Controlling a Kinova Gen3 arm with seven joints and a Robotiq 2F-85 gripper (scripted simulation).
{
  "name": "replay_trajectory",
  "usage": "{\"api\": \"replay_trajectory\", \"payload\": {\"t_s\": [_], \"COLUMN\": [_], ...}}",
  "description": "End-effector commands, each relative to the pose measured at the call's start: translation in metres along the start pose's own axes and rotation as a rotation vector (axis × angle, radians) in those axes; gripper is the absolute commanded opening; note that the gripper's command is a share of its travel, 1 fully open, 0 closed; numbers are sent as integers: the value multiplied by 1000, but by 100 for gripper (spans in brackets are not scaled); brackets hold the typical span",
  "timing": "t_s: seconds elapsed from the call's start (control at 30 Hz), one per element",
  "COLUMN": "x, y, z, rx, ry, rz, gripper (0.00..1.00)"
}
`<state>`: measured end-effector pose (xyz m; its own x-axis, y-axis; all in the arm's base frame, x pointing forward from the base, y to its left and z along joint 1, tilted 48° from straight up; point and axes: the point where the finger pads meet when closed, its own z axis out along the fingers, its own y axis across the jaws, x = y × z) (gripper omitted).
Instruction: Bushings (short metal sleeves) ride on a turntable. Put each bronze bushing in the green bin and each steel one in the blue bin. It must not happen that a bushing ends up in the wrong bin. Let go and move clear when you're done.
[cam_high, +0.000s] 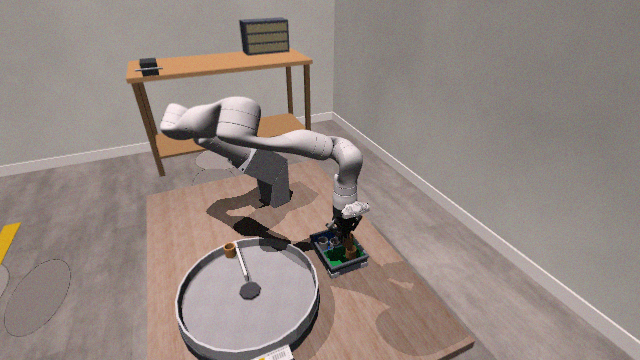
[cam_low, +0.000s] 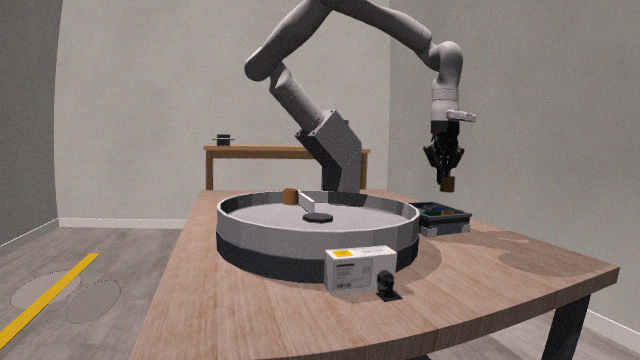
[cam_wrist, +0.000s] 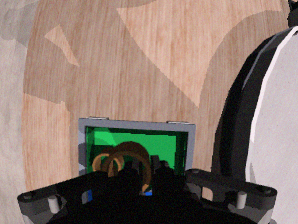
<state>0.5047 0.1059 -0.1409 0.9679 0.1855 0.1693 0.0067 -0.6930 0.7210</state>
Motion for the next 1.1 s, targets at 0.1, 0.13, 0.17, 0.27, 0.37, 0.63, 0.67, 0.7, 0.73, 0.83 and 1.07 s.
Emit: {"api": "replay_trajectory", "payload": {"t_s": [0.1,0.13,0.17,0.27,0.37,0.63,0.67,0.7,0.73,0.83,1.07], "x": [-3,-3,-3,-3,-4,-4,-4,-4,-4,-4,-4], "y": [1,1,1,1,1,1,1,1,1,1,1], "z": [22,22,22,33,50,50,50,50,50,52,57], "rx": [-5,-5,-5,-5,-5,-5,-5,-5,-5,-5,-5], "ry": [-9,-9,-9,-9,-9,-9,-9,-9,-9,-8,-8], "rz": [-1,-1,-1,-1,-1,-1,-1,-1,-1,-1,-1], "gripper": [0,0,0,0,0,0,0,0,0,0,0]}}
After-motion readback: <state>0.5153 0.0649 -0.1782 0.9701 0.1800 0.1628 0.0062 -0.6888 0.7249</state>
